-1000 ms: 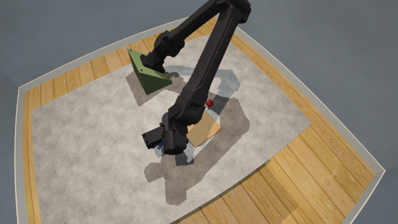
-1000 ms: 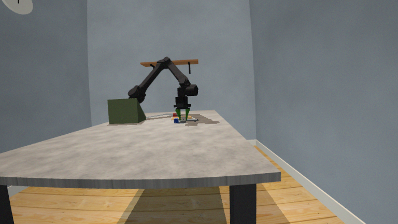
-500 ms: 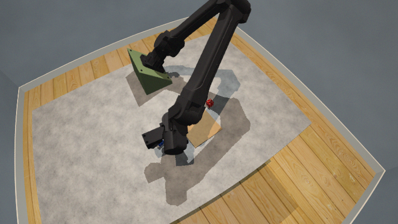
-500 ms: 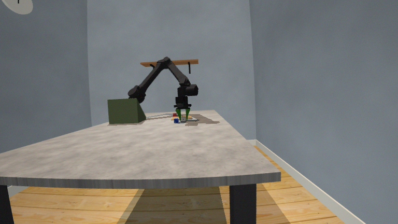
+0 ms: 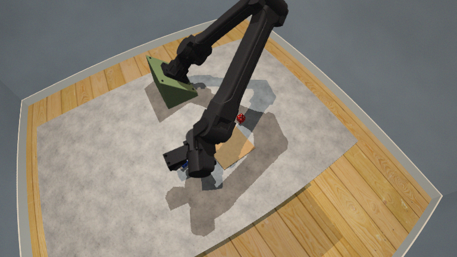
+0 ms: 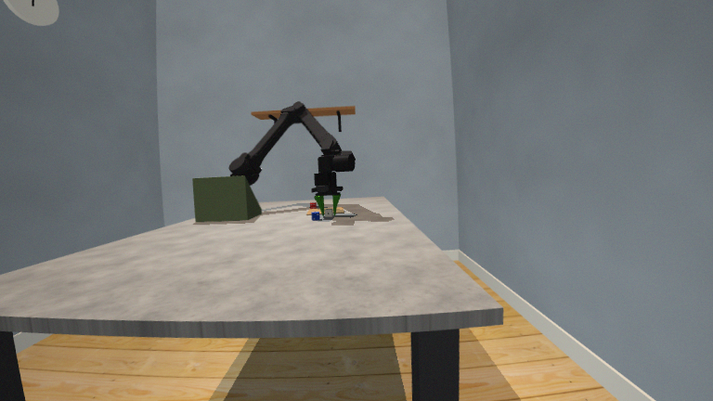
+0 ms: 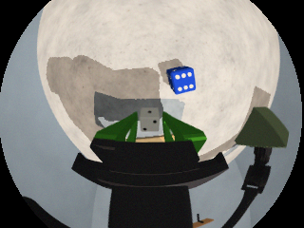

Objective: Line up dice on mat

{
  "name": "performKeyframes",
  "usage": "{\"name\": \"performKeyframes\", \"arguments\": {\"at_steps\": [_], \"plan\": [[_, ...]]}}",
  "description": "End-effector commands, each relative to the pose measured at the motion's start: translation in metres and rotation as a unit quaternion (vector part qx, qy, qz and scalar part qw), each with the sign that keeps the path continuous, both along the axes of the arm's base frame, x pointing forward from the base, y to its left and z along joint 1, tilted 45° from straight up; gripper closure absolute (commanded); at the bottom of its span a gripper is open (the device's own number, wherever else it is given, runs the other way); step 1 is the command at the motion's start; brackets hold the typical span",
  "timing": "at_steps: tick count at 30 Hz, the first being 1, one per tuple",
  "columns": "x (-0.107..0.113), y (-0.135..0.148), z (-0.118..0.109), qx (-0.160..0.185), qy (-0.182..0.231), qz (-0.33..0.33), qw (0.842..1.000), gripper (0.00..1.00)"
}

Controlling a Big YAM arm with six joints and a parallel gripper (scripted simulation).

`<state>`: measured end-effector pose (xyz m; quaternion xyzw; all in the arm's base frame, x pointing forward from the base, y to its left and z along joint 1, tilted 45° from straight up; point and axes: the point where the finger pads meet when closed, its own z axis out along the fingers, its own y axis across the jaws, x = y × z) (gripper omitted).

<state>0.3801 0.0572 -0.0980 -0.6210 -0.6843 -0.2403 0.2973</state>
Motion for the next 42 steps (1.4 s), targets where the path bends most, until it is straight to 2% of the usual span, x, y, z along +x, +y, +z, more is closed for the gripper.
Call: {"name": "performKeyframes", "arguments": {"at_steps": [1, 10, 11, 42], "plan": [[0.0098, -0.0023, 0.0022, -0.002, -0.009, -0.006, 1.000, 0.61], [0.0098, -0.0023, 0.0022, -0.002, -0.009, -0.006, 1.000, 0.61], [0.0098, -0.0023, 0.0022, -0.002, -0.009, -0.006, 1.000, 0.80], [0.0098, -0.0023, 0.0022, -0.002, -0.009, -0.006, 1.000, 0.80]]}}
